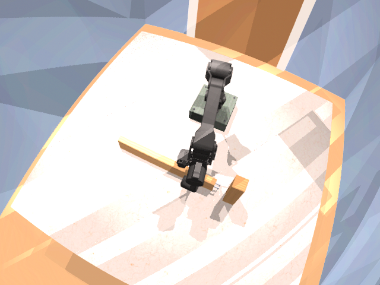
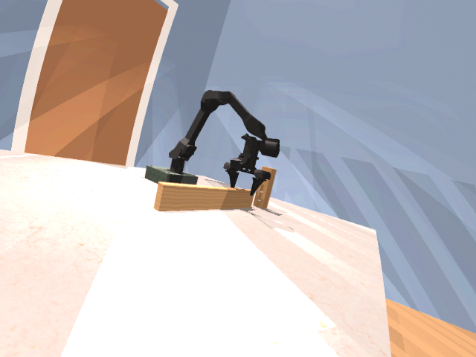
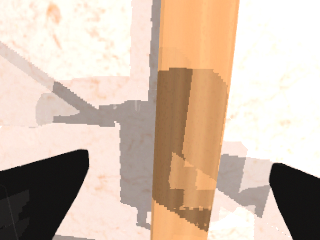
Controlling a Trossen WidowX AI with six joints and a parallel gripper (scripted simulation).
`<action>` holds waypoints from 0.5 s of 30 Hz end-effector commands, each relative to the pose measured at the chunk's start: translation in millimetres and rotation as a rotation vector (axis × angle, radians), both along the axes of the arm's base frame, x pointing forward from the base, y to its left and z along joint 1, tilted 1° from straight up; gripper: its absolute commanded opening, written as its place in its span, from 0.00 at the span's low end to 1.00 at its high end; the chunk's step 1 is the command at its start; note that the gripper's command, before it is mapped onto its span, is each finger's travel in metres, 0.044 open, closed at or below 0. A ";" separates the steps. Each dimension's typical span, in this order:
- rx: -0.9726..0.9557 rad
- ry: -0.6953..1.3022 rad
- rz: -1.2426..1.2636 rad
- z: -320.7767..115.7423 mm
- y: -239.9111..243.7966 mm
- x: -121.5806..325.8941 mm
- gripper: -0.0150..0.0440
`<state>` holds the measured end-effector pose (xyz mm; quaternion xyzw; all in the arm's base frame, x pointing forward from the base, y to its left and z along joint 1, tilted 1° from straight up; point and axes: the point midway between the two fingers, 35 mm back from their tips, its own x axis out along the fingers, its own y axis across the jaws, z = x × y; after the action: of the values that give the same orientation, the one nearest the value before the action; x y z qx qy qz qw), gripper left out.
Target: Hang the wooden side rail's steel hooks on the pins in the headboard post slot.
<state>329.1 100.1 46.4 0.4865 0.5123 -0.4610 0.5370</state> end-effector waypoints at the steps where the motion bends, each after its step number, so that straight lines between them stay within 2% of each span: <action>1: -0.006 0.006 -0.002 -9.7 -0.9 -0.5 1.00; 15: -0.005 0.006 -0.004 -32.8 -1.4 -0.6 1.00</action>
<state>329.7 99.7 21.6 0.4870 0.5119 -0.4612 0.5367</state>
